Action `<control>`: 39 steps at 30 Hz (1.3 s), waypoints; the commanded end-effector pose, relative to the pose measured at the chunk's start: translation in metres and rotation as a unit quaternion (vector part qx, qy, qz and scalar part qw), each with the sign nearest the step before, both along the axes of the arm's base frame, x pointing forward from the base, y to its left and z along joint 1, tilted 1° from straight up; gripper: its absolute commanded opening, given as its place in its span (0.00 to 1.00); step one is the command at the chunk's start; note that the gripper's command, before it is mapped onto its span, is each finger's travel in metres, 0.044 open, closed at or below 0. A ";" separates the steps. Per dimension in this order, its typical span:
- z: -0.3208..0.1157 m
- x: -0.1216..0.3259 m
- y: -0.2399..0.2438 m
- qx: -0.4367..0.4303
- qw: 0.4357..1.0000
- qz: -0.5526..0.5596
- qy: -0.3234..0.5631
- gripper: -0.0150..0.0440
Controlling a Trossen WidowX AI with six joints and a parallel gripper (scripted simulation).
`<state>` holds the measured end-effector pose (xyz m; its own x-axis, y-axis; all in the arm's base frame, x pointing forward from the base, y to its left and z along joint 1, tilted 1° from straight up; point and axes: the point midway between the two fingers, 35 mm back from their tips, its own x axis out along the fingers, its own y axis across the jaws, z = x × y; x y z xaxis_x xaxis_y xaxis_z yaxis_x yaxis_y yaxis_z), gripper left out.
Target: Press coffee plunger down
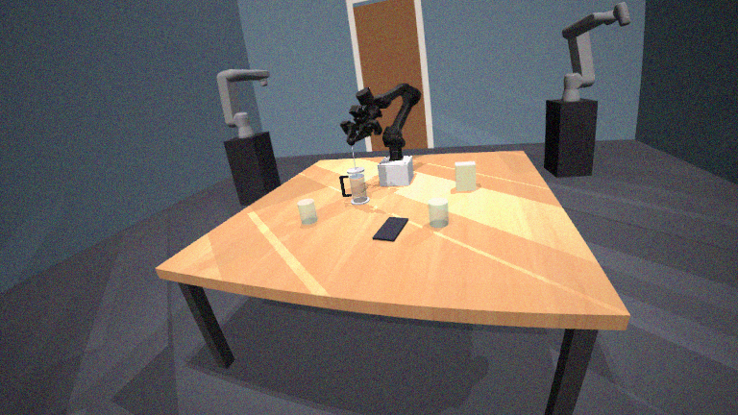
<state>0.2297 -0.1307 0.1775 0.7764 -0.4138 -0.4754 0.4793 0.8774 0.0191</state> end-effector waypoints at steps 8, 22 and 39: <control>-0.001 0.000 -0.001 0.001 1.000 -0.003 0.000 0.46; -0.020 0.005 -0.003 0.001 1.000 -0.003 0.000 0.46; -0.048 0.011 -0.006 0.001 1.000 -0.003 0.000 0.46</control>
